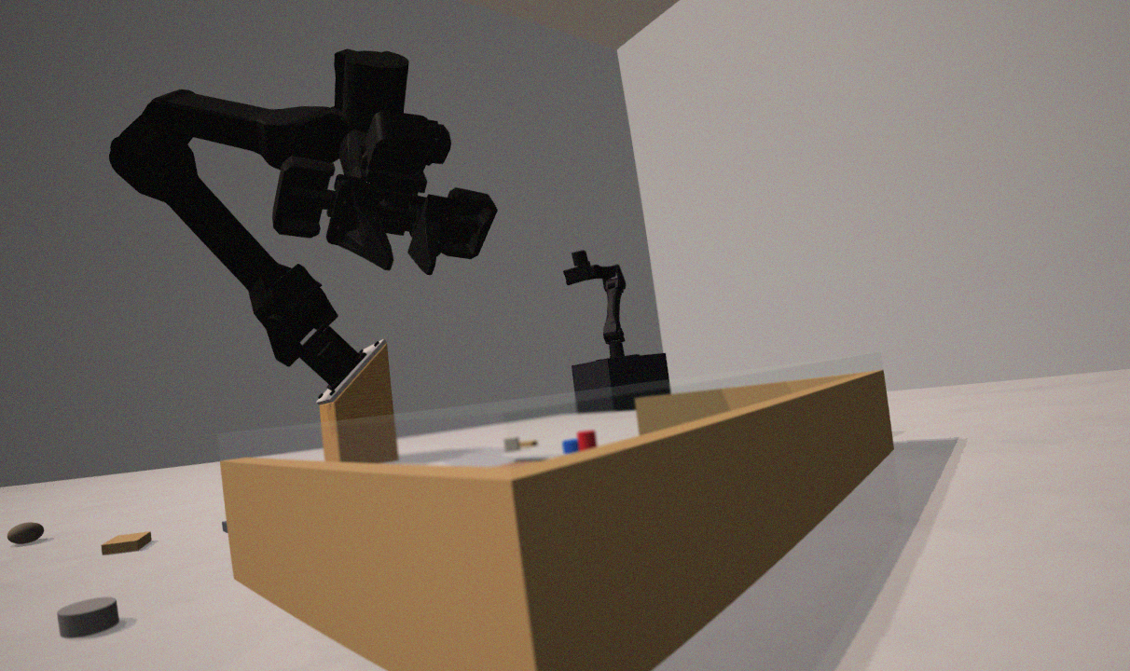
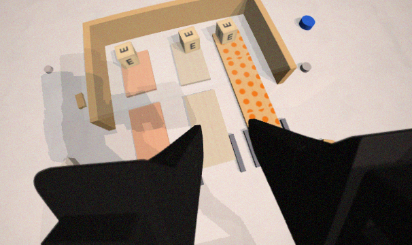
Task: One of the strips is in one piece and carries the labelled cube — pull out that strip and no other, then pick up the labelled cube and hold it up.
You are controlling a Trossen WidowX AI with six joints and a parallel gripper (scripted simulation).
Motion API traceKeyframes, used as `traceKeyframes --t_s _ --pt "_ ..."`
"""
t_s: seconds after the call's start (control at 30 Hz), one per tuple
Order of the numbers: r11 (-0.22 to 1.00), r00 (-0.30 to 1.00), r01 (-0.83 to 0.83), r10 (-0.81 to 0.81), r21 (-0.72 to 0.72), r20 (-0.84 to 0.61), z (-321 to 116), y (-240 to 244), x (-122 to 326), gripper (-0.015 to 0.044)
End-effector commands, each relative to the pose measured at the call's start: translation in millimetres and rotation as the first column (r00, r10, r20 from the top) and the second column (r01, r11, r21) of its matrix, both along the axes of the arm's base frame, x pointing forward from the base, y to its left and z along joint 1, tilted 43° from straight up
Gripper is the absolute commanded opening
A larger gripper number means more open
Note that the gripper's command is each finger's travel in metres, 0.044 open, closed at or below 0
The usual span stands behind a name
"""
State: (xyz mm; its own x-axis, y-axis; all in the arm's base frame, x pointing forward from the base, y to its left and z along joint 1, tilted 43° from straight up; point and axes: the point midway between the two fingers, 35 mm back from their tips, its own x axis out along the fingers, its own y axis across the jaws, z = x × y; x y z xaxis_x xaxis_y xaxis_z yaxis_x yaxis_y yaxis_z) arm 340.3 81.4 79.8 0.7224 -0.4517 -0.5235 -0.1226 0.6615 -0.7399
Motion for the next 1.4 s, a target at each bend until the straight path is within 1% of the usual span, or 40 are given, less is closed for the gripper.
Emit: traceKeyframes --t_s 0.0,0.03,0.07,0.2,0.47,0.9,1.37 --pt "0.991 0.974 0.111 -0.123 -0.073 -0.189 2.1 -31.9 37.9 0.0032" --pt "0.988 0.964 0.129 -0.145 -0.085 -0.221 2.5 -38.6 43.2 0.0006" --pt "0.984 0.953 0.147 -0.167 -0.096 -0.253 2.9 -45.7 48.1 0.0" --pt "0.967 0.893 0.214 -0.251 -0.139 -0.374 4.9 -76.2 63.5 0.0" --pt "0.935 0.768 0.3 -0.355 -0.19 -0.533 4.6 -119.6 72.1 0.0" --pt "0.934 0.765 0.302 -0.357 -0.191 -0.536 5.6 -123.0 67.2 0.0" --pt "0.934 0.765 0.302 -0.357 -0.191 -0.536 -10.1 -137.3 71.4 0.0"
